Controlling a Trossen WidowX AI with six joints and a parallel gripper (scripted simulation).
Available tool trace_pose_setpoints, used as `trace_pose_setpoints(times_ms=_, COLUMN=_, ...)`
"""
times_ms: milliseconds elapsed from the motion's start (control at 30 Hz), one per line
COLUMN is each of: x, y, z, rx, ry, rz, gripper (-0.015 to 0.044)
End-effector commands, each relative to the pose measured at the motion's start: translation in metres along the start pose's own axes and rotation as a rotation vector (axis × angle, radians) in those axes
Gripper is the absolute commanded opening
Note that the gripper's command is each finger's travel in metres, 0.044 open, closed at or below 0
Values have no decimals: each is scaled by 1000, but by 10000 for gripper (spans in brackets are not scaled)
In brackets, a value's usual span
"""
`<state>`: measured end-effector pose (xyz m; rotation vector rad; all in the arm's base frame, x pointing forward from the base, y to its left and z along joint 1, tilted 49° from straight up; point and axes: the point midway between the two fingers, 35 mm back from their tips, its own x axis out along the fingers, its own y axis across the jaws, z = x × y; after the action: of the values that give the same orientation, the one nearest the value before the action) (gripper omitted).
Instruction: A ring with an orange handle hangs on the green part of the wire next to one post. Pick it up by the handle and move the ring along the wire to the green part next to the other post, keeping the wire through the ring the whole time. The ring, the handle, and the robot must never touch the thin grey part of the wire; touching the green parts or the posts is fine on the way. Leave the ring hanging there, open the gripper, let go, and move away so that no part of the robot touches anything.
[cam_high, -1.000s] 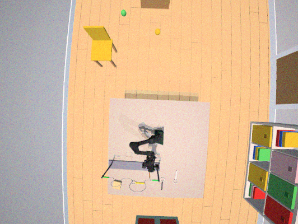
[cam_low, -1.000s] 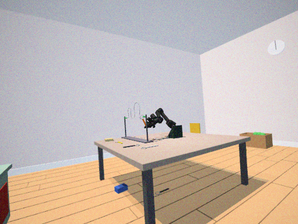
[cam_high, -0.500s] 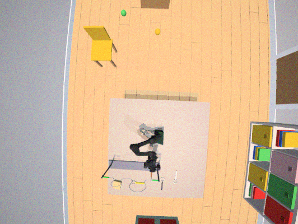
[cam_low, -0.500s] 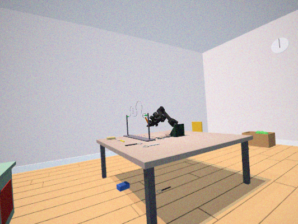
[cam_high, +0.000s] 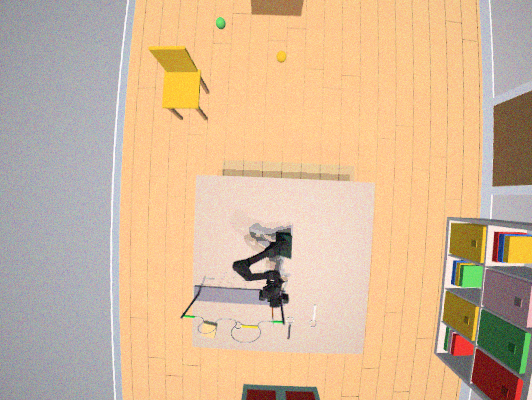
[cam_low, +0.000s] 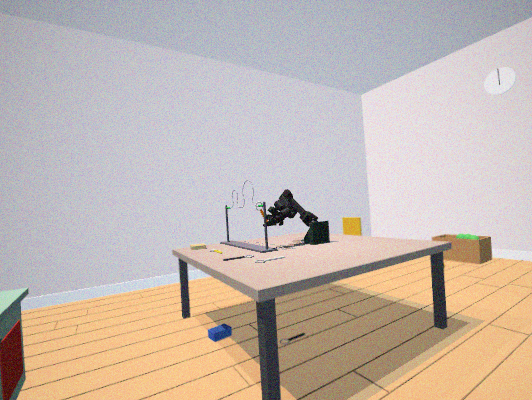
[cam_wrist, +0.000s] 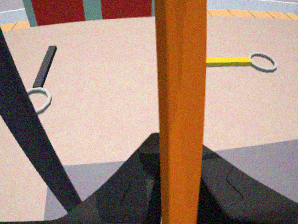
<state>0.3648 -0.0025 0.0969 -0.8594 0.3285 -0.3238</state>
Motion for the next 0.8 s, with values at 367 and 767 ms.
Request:
trace_pose_setpoints(times_ms=367, x=0, y=11, z=-4, rx=5, ry=-3, rz=2, gripper=-150)
trace_pose_setpoints(times_ms=767, x=5, y=11, z=-15, rx=5, ry=-3, rz=2, gripper=-150)
